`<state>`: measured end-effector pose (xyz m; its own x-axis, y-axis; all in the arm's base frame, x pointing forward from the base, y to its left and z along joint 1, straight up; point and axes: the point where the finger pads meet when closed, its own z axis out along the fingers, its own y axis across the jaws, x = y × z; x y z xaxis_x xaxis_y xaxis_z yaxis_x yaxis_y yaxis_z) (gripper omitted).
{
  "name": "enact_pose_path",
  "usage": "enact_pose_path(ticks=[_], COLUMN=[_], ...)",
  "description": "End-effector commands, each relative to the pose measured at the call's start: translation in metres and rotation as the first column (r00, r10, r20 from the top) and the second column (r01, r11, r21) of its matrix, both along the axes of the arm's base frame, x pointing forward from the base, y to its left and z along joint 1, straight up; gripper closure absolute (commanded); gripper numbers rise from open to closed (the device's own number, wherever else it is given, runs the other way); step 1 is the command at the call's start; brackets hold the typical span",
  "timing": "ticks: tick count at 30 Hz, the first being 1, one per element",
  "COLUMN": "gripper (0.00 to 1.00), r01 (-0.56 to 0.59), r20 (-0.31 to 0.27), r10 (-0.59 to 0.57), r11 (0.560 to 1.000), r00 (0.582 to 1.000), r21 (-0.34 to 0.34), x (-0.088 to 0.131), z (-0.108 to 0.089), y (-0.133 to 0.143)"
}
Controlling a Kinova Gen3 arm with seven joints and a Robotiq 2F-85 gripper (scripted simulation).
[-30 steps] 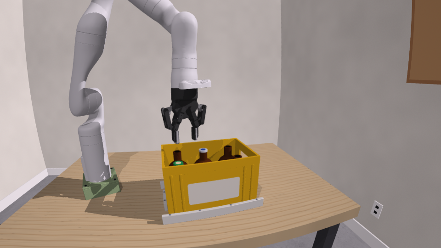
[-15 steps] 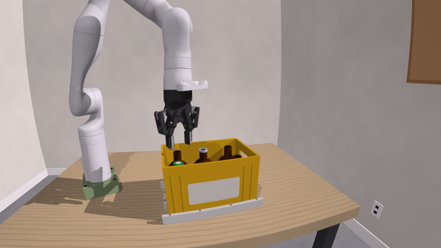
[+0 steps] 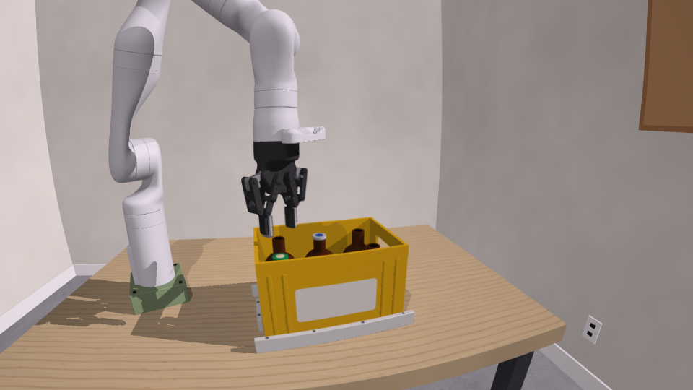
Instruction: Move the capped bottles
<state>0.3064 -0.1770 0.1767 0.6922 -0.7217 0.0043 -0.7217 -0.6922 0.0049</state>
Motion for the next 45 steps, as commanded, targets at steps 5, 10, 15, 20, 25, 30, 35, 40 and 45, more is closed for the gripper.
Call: enact_pose_path(ticks=[5, 10, 15, 20, 25, 30, 35, 40, 45], gripper=[0.40, 0.40, 0.40, 0.40, 0.40, 0.40, 0.40, 0.40, 0.40], r01=[-0.036, -0.048, -0.048, -0.048, -0.045, -0.047, -0.048, -0.050, -0.049], r20=[0.005, 0.010, 0.010, 0.010, 0.006, 0.008, 0.010, 0.015, 0.013], r10=[0.036, 0.048, 0.048, 0.048, 0.045, 0.046, 0.048, 0.050, 0.049], r11=[0.999, 0.999, 0.999, 0.999, 0.999, 0.999, 0.999, 0.999, 0.999], r00=[0.999, 0.999, 0.999, 0.999, 0.999, 0.999, 0.999, 0.999, 0.999], r21=[0.004, 0.008, 0.008, 0.008, 0.005, 0.007, 0.008, 0.008, 0.008], x=[-0.001, -0.001, -0.001, -0.001, 0.000, 0.001, 0.002, 0.003, 0.002], z=[0.001, 0.001, 0.001, 0.001, -0.008, -0.017, -0.026, -0.023, -0.025], y=[-0.001, 0.000, 0.000, 0.000, -0.001, -0.001, 0.000, 0.000, 0.000])
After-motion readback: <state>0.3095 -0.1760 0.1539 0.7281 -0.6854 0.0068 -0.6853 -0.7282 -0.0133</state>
